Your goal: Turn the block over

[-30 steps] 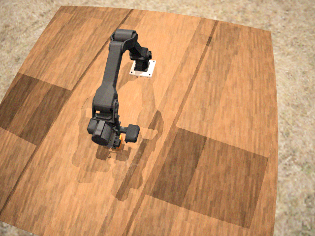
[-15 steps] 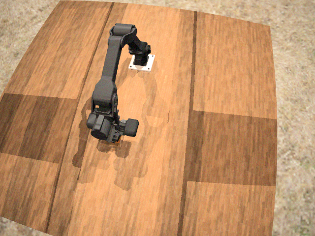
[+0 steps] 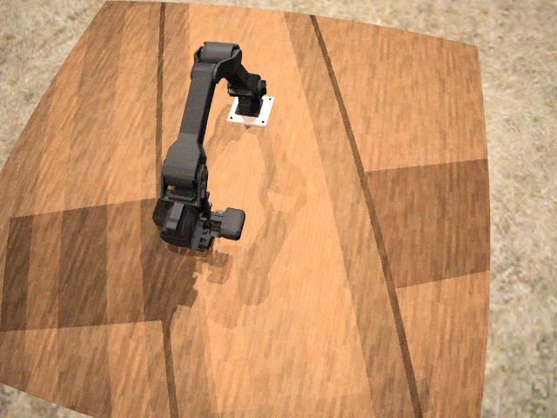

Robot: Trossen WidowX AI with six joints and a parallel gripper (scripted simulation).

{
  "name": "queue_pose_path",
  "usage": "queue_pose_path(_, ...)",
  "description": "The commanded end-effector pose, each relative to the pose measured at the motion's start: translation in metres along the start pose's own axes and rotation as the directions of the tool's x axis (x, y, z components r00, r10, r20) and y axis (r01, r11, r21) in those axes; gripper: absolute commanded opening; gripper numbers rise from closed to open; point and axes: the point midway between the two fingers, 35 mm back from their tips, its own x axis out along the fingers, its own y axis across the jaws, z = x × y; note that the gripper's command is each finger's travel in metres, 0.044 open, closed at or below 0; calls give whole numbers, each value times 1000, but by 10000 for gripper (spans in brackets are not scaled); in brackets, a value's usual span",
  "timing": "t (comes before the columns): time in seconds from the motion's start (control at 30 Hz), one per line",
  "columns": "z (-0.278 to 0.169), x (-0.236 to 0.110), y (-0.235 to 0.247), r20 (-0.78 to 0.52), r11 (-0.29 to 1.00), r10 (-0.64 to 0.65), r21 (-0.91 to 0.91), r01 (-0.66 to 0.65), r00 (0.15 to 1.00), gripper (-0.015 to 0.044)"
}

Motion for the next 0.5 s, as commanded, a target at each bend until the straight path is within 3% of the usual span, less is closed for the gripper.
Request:
queue_pose_path(0.0, 3, -22, -1, 20, 1000, -4, -1, 4, 1000, 0)
queue_pose_path(0.23, 3, -23, -1, 28, 1000, -4, -2, 4, 1000, 0)
queue_pose_path(0.47, 6, -20, -1, 119, 1000, -3, -1, 3, 993, 0)
